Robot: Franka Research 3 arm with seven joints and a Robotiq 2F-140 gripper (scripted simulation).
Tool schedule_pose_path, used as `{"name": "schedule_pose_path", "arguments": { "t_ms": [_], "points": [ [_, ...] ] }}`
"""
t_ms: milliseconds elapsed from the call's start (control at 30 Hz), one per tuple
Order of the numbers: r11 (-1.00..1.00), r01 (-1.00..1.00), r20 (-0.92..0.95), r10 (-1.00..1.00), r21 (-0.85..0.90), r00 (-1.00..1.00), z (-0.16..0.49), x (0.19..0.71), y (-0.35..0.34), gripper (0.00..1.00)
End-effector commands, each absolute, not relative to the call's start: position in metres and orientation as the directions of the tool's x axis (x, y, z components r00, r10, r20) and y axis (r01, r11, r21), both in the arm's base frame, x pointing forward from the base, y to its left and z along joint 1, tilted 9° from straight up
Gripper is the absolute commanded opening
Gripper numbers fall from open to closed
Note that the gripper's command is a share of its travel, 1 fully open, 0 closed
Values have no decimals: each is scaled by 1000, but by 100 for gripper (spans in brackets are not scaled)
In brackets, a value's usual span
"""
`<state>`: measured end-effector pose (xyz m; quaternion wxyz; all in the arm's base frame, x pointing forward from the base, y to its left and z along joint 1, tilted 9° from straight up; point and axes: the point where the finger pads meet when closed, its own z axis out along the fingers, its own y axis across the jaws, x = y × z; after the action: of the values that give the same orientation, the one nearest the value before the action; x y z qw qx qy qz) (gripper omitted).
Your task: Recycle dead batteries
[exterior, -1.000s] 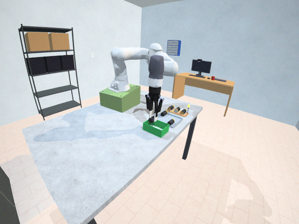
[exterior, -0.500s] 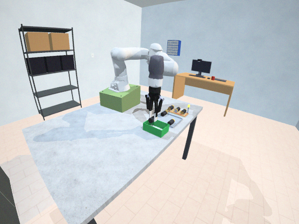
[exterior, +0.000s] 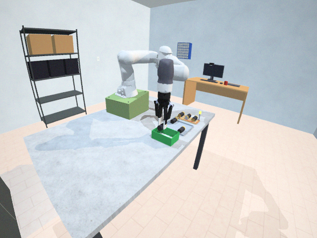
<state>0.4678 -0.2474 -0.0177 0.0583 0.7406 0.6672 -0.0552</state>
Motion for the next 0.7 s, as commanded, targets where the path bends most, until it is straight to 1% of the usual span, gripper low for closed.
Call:
{"name": "schedule_pose_path", "arguments": {
  "t_ms": [0, 467, 667],
  "points": [
    [-106, 994, -163, 981, 17, 108, -17, 469, -249, 16],
    [-106, 994, -163, 981, 17, 108, -17, 469, -249, 16],
    [-106, 994, -163, 981, 17, 108, -28, 469, -251, 16]
  ]
}}
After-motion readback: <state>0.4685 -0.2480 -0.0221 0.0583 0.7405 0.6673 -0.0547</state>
